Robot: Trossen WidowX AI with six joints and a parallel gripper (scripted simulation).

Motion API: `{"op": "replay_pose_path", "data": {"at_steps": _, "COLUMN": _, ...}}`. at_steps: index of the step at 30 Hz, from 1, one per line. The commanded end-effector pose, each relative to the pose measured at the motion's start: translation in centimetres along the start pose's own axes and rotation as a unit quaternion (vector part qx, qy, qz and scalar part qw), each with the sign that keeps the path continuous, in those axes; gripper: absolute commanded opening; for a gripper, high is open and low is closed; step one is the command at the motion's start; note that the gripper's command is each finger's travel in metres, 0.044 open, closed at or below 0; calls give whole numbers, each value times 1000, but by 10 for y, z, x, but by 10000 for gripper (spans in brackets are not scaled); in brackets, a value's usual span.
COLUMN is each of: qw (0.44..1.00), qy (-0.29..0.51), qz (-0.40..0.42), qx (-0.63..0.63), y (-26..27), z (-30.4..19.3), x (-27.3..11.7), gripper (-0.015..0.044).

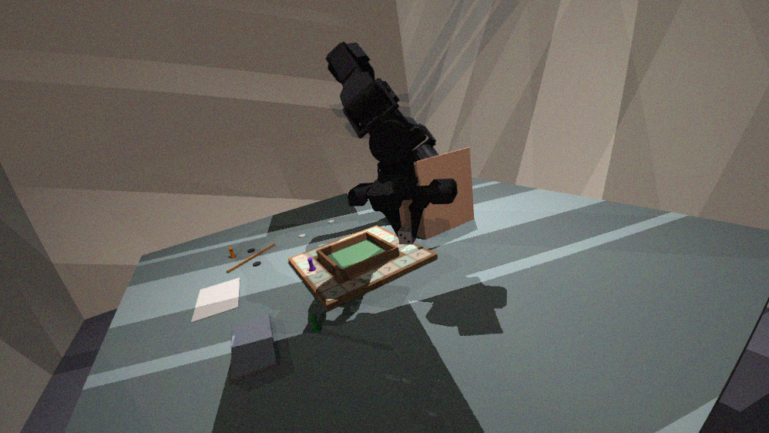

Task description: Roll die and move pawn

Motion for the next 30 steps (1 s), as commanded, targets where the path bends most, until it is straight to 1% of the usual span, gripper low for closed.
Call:
{"op": "replay_pose_path", "data": {"at_steps": 1, "qw": 1000, "qy": 0, "qz": 3, "qx": -13, "y": -7, "z": -4, "x": -4, "gripper": 0}}
{"op": "replay_pose_path", "data": {"at_steps": 15, "qw": 987, "qy": -11, "qz": 7, "qx": -161, "y": -73, "z": -40, "x": 4, "gripper": 0}}
{"op": "replay_pose_path", "data": {"at_steps": 30, "qw": 950, "qy": -8, "qz": 3, "qx": -312, "y": -130, "z": -96, "x": 21, "gripper": 0}}
Point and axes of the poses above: the point midway between the two fingers, 35 mm back from their tips, its own x axis out along the fingers, its own y axis across the jaws, z = x × y, the point moved 1 cm from there along -x, back along the fingers, and after that the axes turned 11 degrees about -x, right-handed, at the moved point
